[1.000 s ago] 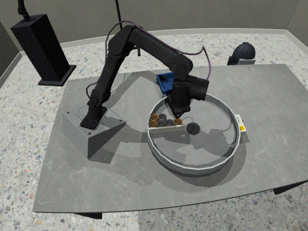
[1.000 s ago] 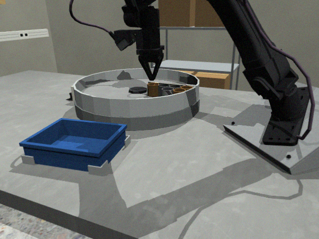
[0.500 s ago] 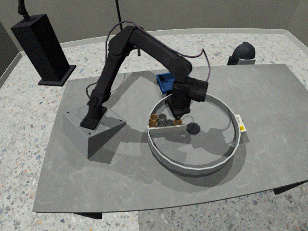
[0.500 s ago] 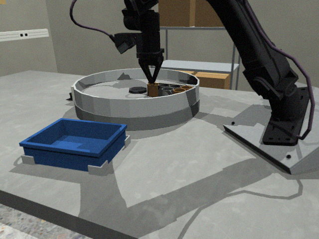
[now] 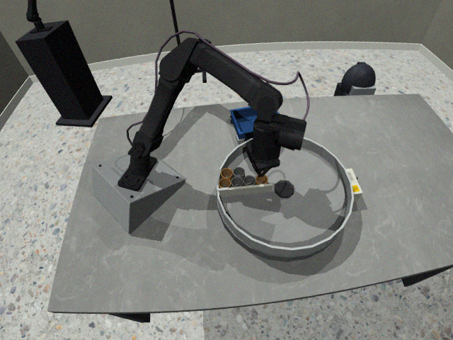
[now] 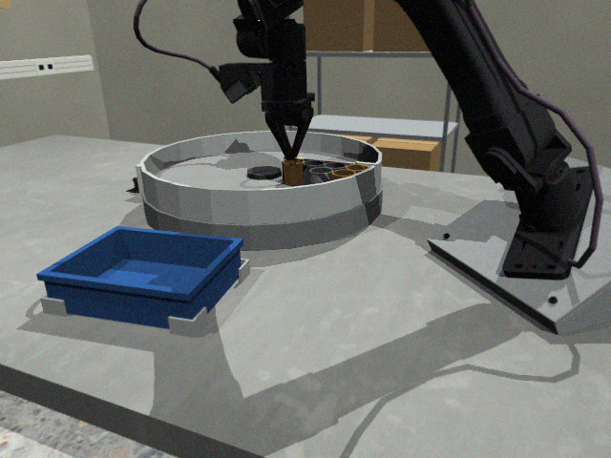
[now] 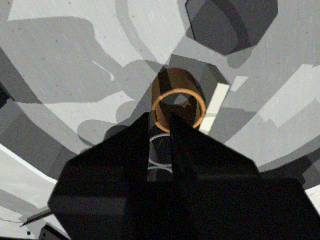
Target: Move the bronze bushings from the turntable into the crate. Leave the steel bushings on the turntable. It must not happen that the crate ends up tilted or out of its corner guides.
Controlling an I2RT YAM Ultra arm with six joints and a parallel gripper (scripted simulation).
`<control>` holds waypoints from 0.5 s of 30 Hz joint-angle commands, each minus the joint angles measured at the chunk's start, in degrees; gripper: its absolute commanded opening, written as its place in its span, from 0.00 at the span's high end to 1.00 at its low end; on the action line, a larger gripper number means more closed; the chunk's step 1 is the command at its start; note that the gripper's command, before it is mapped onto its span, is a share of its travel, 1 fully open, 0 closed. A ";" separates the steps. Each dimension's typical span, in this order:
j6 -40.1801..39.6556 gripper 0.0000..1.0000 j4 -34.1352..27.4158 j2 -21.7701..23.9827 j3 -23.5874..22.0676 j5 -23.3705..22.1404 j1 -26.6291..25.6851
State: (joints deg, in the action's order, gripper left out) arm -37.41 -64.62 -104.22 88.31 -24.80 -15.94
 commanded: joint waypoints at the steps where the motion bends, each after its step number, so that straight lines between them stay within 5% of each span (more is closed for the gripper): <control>1: 0.17 0.85 0.63 0.98 1.76 -0.28 -1.11; 15: 0.46 0.85 0.73 1.56 0.83 -0.16 -0.54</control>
